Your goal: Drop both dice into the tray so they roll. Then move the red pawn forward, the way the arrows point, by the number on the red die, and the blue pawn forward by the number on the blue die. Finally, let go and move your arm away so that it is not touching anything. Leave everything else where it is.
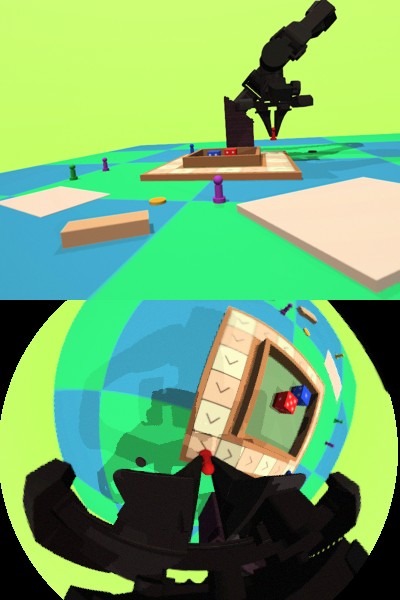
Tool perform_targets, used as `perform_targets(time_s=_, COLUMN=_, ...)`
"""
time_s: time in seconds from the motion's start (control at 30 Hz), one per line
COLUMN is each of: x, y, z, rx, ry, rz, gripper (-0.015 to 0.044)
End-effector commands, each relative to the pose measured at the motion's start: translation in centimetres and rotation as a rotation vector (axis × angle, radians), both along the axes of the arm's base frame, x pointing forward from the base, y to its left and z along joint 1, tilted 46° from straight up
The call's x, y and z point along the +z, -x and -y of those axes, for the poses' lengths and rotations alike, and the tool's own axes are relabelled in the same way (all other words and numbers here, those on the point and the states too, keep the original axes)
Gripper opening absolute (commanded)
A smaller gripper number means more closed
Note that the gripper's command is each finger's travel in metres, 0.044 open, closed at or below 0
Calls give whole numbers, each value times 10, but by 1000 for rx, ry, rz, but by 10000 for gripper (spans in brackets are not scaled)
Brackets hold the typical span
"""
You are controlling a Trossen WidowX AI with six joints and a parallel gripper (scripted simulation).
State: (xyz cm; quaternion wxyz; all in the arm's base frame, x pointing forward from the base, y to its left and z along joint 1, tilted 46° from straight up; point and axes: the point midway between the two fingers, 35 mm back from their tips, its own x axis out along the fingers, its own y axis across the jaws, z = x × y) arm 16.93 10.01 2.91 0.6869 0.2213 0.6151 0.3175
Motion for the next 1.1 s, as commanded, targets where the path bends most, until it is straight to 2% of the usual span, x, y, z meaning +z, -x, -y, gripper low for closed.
perform_targets(time_s=0.0, x=-9, y=1, z=-10, rx=-1, ry=-6, rz=-8, gripper=0)
perform_targets(time_s=0.6, x=-24, y=1, z=-25, rx=-1, ry=-8, rz=-9, gripper=0)
perform_targets(time_s=1.07, x=-19, y=0, z=-23, rx=2, ry=-11, rz=1, gripper=367)
